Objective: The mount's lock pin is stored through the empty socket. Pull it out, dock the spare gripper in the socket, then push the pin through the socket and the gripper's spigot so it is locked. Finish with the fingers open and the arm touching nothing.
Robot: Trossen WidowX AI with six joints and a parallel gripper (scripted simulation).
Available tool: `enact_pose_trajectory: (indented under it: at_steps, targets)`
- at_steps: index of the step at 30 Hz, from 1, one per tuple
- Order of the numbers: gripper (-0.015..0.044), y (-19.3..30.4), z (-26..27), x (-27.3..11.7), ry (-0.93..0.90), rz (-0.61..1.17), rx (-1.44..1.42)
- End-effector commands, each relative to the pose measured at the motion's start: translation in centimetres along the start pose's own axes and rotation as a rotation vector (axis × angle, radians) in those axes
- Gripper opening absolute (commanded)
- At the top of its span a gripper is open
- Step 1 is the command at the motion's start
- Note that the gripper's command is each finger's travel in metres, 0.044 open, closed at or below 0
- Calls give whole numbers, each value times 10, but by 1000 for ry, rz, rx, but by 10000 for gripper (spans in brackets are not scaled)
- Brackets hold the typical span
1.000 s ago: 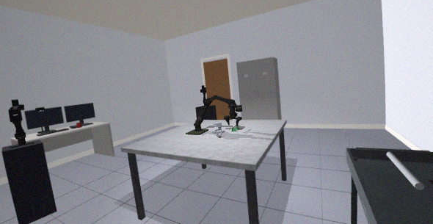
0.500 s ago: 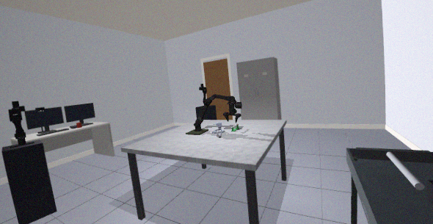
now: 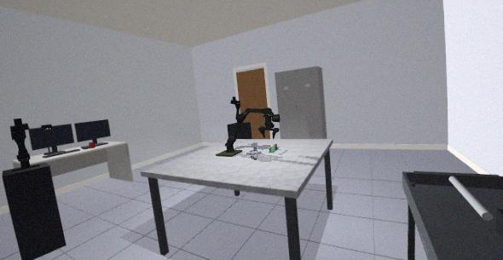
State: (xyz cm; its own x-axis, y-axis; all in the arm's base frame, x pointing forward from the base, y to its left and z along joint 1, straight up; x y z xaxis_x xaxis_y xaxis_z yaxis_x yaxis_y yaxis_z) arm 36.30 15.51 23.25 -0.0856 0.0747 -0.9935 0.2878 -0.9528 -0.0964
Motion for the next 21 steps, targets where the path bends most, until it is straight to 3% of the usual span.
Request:
enact_pose_trajectory:
  at_steps: [1,7,21]
  targets:
    - [440,-3,11,-37,90,-12,5]
    - [440,4,12,-36,103,2,74]
    - [440,120,62,-27,542,13,1675]
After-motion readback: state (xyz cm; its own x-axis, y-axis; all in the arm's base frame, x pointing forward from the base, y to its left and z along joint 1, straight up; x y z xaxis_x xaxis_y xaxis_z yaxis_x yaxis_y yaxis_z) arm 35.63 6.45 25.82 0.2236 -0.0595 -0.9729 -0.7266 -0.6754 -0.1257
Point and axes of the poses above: the point midway between the two fingers, 35 mm back from their tips, its own x axis out along the fingers, its own z axis across the jaws, y = z × x, the point moved 8 cm from there along -x, back along the fingers, and after that the axes turned 9 degrees about -x, right-handed, at the moved point
